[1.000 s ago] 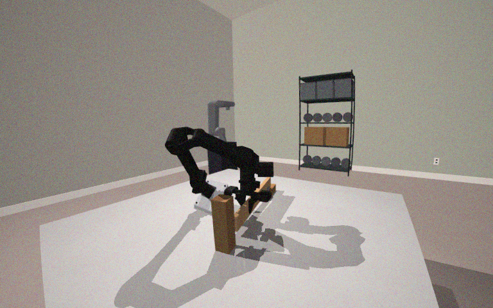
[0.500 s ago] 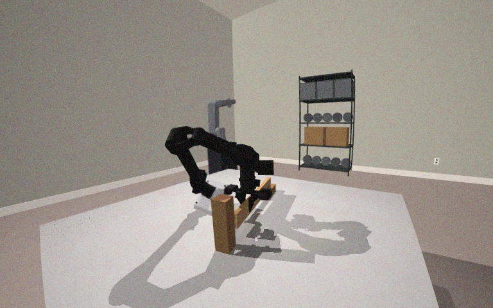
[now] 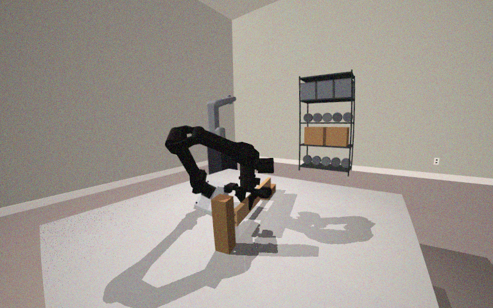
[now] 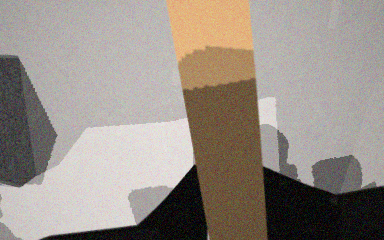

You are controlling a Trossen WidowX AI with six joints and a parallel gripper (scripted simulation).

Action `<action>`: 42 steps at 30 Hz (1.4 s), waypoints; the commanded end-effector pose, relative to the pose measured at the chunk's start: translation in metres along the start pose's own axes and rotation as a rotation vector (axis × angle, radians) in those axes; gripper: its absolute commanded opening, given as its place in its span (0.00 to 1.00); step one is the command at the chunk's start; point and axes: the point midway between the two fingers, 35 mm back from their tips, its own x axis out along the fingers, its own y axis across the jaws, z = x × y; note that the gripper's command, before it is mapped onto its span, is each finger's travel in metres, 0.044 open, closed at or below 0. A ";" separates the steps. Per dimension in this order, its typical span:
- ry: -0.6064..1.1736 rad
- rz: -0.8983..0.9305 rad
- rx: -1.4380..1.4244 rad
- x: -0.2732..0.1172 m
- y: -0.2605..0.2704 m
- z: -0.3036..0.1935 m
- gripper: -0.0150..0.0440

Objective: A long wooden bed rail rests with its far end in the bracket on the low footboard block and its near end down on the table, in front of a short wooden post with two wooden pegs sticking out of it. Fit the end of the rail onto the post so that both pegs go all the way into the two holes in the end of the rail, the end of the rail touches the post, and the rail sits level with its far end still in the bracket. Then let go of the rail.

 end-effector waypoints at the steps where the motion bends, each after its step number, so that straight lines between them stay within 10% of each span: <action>1: -0.012 -0.013 0.001 -0.007 -0.003 0.002 0.25; 42: -0.012 -0.013 0.001 -0.001 -0.001 0.002 0.25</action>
